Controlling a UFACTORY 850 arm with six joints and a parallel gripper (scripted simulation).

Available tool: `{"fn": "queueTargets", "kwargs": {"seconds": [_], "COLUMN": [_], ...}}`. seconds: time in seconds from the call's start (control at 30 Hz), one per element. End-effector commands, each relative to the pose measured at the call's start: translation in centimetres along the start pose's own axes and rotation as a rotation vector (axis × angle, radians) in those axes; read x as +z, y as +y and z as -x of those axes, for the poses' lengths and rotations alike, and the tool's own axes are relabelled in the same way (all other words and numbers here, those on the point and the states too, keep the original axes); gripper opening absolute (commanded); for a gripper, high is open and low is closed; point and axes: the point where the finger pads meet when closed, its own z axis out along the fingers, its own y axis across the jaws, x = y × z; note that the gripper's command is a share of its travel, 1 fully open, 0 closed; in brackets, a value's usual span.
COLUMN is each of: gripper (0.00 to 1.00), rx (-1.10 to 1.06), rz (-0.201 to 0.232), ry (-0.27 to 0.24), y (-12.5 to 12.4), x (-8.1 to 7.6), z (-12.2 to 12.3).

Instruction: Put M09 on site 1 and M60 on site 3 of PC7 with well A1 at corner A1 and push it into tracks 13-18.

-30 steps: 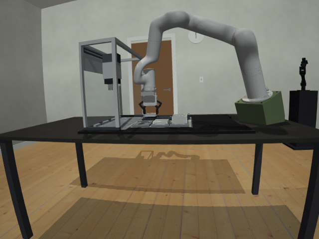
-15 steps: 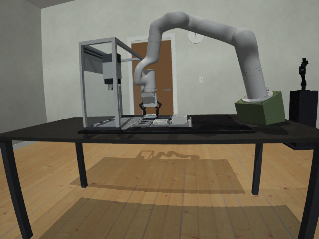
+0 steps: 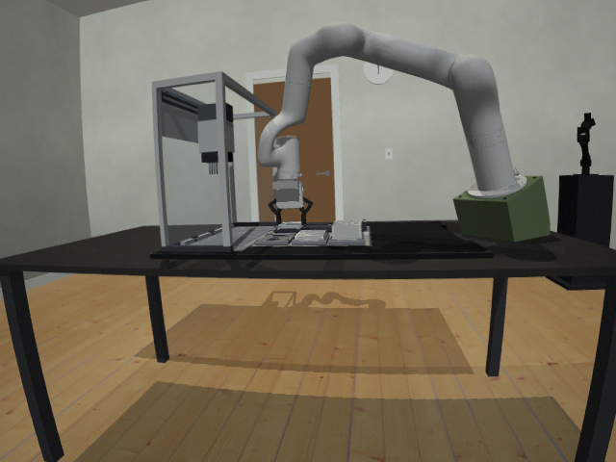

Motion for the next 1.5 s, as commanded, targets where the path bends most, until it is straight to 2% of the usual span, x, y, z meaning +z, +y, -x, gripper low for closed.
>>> {"fn": "queueTargets", "kwargs": {"seconds": [0.0, 0.37, 0.4, 1.47], "gripper": [0.0, 0.0, 1.0, 1.0], "rx": [0.0, 0.0, 0.0, 0.0], "rz": [0.002, 0.002, 0.002, 0.002], "ry": [0.0, 0.0, 0.0, 0.0], "y": [0.1, 0.11, 0.1, 0.11], "x": [-0.05, -0.05, 0.02, 0.01], "z": [0.02, 0.02, 0.02, 0.02]}}
